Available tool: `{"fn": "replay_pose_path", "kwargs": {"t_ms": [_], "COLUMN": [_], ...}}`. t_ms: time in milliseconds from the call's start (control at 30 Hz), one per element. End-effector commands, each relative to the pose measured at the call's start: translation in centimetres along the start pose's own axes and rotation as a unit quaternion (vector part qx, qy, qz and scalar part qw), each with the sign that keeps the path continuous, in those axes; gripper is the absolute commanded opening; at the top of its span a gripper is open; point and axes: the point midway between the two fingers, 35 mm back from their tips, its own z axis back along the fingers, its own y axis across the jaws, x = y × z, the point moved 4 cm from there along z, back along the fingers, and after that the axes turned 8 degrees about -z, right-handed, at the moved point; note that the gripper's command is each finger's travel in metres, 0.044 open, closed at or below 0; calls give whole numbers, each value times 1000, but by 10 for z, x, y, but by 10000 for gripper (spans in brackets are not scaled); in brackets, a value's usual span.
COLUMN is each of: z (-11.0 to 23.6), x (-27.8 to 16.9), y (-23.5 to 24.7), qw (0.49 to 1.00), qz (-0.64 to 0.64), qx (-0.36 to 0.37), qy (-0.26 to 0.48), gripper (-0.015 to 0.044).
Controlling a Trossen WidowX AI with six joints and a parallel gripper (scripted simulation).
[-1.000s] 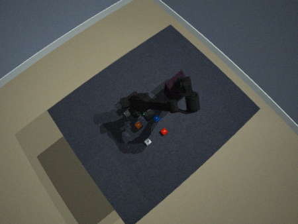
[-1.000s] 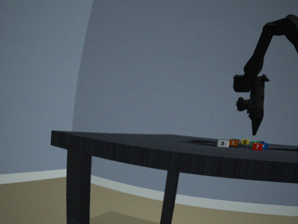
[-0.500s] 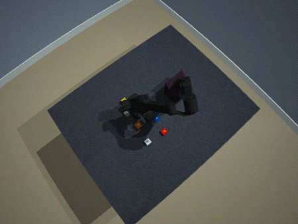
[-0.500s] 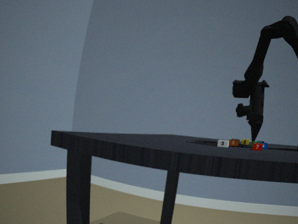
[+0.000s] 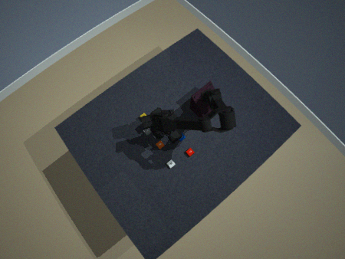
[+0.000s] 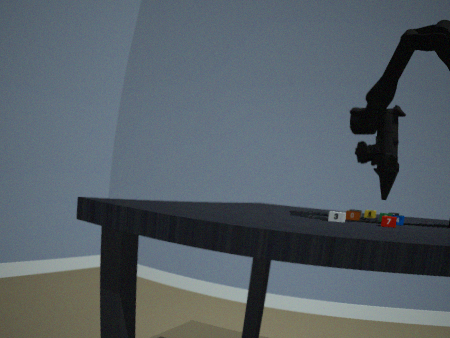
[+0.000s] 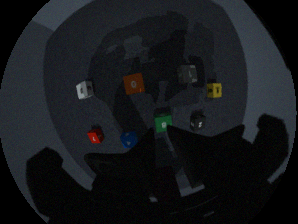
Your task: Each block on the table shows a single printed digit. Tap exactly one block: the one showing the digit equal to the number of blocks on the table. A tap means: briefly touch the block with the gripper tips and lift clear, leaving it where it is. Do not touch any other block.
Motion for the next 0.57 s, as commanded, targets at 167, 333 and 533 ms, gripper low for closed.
{"fn": "replay_pose_path", "kwargs": {"t_ms": [167,333,533], "z": [52,74,74], "x": [-25,-64,-65], "y": [144,198,198], "qw": [1000,1000,1000], "qz": [14,14,14], "qx": [-3,5,5], "qy": [-8,-5,-5], "gripper": [309,400,400]}}
